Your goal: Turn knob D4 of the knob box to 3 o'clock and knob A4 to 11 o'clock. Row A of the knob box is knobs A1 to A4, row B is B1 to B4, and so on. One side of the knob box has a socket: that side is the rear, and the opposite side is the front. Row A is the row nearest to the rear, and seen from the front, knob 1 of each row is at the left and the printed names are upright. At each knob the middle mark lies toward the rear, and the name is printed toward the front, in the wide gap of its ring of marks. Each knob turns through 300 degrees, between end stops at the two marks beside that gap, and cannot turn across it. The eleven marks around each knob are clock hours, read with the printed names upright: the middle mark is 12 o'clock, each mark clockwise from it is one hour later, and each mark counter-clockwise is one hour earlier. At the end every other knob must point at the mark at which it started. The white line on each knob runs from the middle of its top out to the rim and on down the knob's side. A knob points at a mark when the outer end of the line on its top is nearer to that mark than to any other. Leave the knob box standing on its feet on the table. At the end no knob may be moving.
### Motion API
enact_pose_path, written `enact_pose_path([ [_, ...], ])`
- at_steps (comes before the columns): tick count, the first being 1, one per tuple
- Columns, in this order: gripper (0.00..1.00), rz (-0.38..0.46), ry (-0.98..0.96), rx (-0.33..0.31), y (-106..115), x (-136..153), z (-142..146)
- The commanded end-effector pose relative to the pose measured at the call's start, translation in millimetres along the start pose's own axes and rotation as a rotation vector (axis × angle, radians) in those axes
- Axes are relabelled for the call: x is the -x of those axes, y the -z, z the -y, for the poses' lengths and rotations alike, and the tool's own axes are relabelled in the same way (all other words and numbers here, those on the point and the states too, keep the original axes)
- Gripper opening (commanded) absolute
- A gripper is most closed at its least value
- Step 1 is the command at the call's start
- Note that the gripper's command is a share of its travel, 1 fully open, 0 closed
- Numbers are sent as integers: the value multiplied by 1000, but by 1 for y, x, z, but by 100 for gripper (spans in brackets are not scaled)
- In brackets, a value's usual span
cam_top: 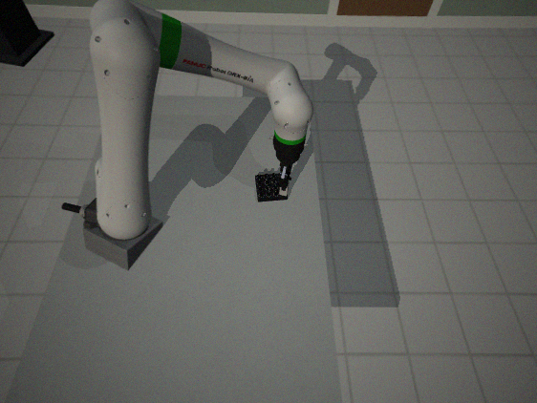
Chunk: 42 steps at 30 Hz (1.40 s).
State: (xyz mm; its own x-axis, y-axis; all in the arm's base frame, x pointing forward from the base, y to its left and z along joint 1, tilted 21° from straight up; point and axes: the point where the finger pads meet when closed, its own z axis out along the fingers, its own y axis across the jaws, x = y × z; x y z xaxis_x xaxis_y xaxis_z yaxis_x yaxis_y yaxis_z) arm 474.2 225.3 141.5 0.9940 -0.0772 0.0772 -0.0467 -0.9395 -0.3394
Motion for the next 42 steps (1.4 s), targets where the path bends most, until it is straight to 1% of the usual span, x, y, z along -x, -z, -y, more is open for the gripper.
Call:
enact_pose_path([
  [1, 5, 3, 120, -7, 0, 0, 0],
  [19, 5, 3, 354, -7, 0, 0, 0],
  [31, 5, 2, 410, -7, 0, 0, 0],
  [42, 5, 2, 420, -7, 0, 0, 0],
])
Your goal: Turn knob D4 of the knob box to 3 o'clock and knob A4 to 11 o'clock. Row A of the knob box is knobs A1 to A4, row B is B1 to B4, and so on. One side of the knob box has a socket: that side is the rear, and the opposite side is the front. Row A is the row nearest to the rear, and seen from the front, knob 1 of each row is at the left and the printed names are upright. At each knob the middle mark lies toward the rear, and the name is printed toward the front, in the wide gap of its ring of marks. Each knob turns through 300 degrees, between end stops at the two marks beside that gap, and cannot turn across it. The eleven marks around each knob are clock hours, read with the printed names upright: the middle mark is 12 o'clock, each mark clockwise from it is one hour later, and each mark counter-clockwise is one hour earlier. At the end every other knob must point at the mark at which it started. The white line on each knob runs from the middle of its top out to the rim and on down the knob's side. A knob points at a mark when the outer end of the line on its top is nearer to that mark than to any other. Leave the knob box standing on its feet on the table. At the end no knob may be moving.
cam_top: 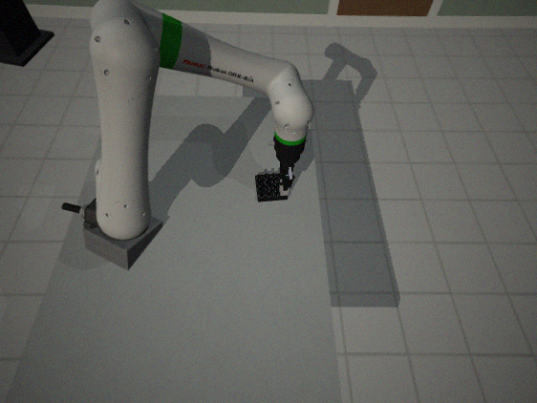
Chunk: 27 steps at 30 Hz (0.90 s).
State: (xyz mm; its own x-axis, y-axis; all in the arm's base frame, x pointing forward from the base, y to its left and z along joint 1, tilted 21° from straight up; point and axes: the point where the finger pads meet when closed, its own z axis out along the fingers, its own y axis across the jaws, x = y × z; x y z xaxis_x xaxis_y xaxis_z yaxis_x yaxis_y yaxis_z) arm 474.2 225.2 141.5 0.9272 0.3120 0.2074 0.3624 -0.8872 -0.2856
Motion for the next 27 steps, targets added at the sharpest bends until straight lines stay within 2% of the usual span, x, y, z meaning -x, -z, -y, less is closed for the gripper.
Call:
enact_pose_path([
  [1, 5, 0, 1, 0, 0, 0, 0],
  [10, 5, 0, 1, 0, 0, 0, 0],
  [11, 12, 0, 1, 0, 0, 0, 0],
  [27, 12, 0, 1, 0, 0, 0, 0],
])
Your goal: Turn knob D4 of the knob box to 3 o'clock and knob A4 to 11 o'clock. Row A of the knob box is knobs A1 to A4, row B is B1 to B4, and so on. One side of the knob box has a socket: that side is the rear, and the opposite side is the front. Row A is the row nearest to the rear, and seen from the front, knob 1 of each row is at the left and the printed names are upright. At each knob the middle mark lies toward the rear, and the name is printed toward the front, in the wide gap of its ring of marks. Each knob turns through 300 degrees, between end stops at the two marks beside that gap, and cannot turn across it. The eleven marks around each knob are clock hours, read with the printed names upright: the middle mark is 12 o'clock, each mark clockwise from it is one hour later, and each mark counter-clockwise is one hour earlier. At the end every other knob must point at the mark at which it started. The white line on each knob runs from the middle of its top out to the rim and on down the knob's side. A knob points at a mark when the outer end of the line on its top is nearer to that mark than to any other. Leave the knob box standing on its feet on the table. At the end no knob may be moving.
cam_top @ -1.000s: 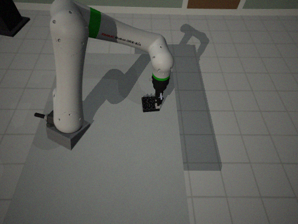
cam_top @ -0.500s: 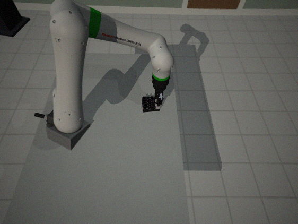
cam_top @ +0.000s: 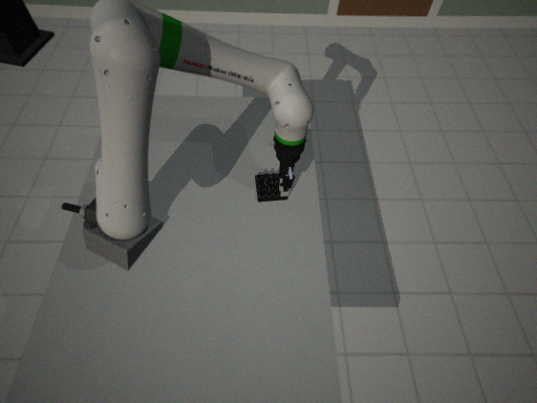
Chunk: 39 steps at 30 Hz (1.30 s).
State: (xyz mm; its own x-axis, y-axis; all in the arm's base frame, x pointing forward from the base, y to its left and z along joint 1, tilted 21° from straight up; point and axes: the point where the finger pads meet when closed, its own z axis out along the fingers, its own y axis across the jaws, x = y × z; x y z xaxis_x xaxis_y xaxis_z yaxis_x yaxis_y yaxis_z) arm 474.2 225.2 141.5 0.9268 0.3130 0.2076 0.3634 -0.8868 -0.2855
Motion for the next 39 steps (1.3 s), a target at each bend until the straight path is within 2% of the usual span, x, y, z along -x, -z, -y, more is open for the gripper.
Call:
enact_pose_path([
  [1, 12, 0, 0, 0, 0, 0, 0],
  [10, 12, 0, 0, 0, 3, 0, 0],
  [27, 12, 0, 0, 0, 37, 0, 0],
  [39, 12, 0, 0, 0, 38, 0, 0],
])
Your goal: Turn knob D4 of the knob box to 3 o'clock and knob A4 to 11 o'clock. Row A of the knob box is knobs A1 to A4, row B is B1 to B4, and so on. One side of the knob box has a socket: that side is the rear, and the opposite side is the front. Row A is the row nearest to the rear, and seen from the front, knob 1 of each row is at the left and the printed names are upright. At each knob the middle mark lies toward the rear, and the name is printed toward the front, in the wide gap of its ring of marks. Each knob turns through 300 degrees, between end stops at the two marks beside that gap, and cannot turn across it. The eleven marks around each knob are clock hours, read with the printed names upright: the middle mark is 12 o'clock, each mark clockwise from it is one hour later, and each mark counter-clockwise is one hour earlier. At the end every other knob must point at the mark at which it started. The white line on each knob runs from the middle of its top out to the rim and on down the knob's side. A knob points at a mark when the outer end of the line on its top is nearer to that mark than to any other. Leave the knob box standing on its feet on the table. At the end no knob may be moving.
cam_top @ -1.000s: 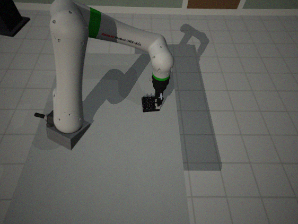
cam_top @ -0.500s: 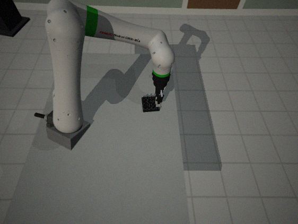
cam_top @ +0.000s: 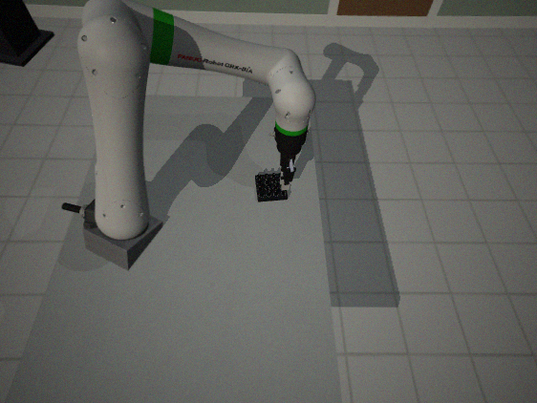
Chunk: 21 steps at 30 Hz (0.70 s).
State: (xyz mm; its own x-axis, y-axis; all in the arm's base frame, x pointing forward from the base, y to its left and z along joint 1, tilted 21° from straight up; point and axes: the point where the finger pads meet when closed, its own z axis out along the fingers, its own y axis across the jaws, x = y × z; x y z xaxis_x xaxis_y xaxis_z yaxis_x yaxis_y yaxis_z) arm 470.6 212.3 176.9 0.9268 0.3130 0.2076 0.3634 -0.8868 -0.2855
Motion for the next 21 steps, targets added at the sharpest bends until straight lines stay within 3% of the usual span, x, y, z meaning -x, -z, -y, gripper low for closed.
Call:
enact_pose_path([
  [1, 12, 0, 0, 0, 0, 0, 0],
  [9, 12, 0, -39, 0, 1, 0, 0],
  [21, 12, 0, -363, 0, 3, 0, 0],
])
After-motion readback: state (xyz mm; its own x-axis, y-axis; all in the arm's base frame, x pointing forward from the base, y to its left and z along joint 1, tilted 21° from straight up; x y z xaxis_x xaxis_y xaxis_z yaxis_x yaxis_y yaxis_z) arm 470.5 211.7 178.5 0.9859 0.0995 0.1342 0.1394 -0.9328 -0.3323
